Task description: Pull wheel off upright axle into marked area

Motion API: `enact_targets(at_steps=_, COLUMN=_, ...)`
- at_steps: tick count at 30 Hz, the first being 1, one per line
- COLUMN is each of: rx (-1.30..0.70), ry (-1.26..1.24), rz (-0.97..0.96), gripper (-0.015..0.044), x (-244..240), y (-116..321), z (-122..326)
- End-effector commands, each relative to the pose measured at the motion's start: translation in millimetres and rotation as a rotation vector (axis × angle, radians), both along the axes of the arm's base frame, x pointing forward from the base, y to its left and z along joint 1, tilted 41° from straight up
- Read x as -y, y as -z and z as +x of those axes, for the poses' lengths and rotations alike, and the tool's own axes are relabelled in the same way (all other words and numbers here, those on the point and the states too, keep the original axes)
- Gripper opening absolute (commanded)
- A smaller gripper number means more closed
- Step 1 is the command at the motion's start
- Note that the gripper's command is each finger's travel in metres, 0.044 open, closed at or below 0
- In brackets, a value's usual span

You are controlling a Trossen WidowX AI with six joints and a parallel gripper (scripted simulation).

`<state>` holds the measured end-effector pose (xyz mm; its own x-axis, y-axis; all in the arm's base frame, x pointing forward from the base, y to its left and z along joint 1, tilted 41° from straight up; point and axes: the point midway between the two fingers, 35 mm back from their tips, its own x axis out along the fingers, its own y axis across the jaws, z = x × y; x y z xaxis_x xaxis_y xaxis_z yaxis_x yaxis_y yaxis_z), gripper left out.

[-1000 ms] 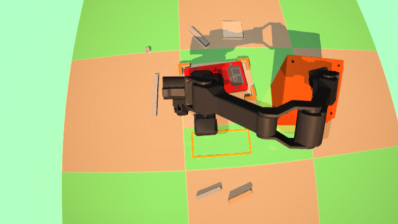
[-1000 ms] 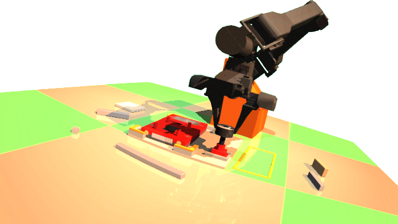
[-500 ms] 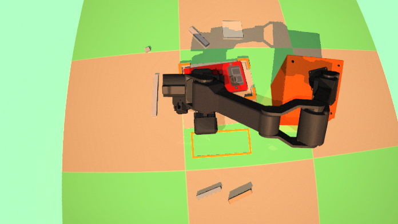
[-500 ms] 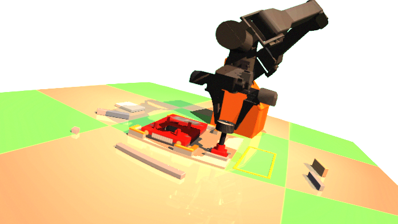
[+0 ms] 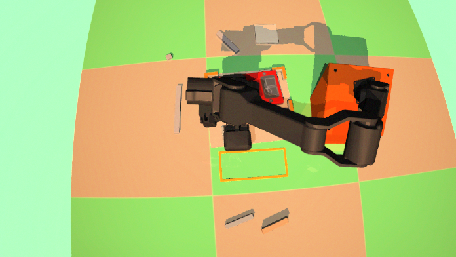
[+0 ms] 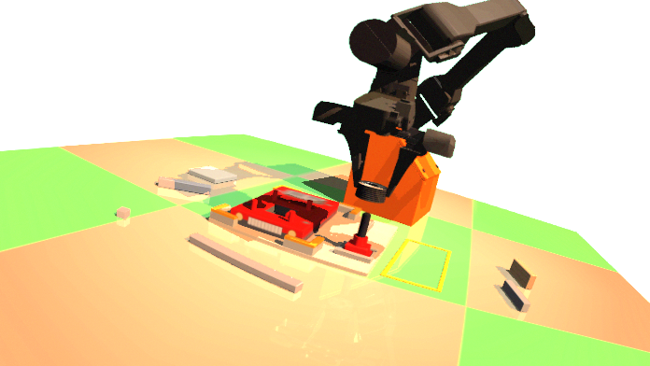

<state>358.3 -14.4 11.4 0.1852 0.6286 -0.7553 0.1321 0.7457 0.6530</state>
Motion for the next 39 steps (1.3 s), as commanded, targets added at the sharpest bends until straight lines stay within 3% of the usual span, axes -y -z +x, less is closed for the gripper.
enact_targets(at_steps=1, rx=0.02, ry=0.006, rz=-0.003, gripper=0.0, x=12.2, y=-14.9, z=-3.0)
enact_targets(at_steps=27, rx=0.019, ry=0.006, rz=0.002, gripper=0.0, x=-65.0, y=-71.5, z=-39.9)
enact_targets(at_steps=39, rx=0.019, ry=0.006, rz=0.002, gripper=0.0, x=-83.0, y=-50.4, z=-33.4)
